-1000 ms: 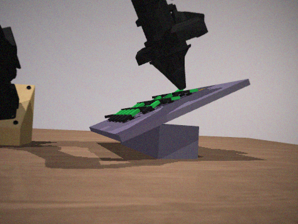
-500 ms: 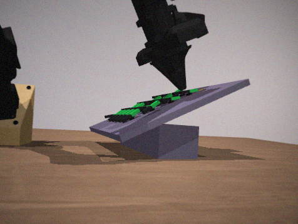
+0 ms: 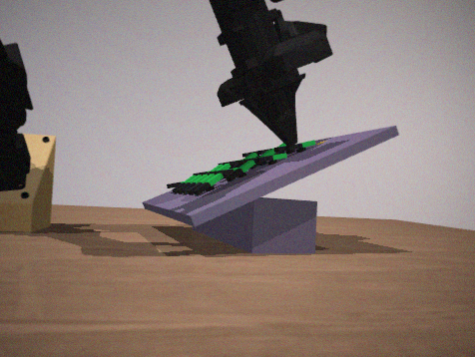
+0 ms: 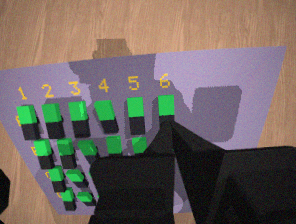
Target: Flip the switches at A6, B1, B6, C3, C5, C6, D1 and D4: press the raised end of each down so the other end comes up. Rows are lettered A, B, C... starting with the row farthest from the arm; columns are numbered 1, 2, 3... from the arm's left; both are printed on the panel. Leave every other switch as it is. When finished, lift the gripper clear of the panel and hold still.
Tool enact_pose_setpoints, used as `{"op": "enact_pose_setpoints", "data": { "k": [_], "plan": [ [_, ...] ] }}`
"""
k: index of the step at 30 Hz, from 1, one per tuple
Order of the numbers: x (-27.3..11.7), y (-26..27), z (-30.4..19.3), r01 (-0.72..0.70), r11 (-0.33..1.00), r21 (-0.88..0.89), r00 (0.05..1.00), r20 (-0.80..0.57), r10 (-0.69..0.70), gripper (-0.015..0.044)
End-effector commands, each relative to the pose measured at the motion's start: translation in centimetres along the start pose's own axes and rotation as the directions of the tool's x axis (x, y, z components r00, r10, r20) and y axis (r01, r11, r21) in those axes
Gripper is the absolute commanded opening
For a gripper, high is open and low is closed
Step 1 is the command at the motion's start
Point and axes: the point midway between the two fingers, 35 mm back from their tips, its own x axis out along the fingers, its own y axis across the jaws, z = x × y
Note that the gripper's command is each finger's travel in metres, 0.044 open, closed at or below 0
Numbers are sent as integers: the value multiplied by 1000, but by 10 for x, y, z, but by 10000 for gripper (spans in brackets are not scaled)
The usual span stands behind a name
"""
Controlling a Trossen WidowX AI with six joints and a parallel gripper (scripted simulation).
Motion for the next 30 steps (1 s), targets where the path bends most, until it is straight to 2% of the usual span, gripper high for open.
{"op": "enact_pose_setpoints", "data": {
  "k": [1, 18, 20, 25, 30],
  "plan": [
    [1, 1, 0, -5, 1000, -3, 1000, 0, 5, 0],
    [4, 1, 0, -5, 1000, -3, 1000, 0, 5, 0],
    [-5, 1, 1, -4, 1000, 1, 1000, -3, 4, 0],
    [-59, 2, 2, -8, 1000, -4, 1000, -27, 8, 0],
    [-61, 2, 2, -8, 1000, -4, 1000, -28, 8, 0]
  ]
}}
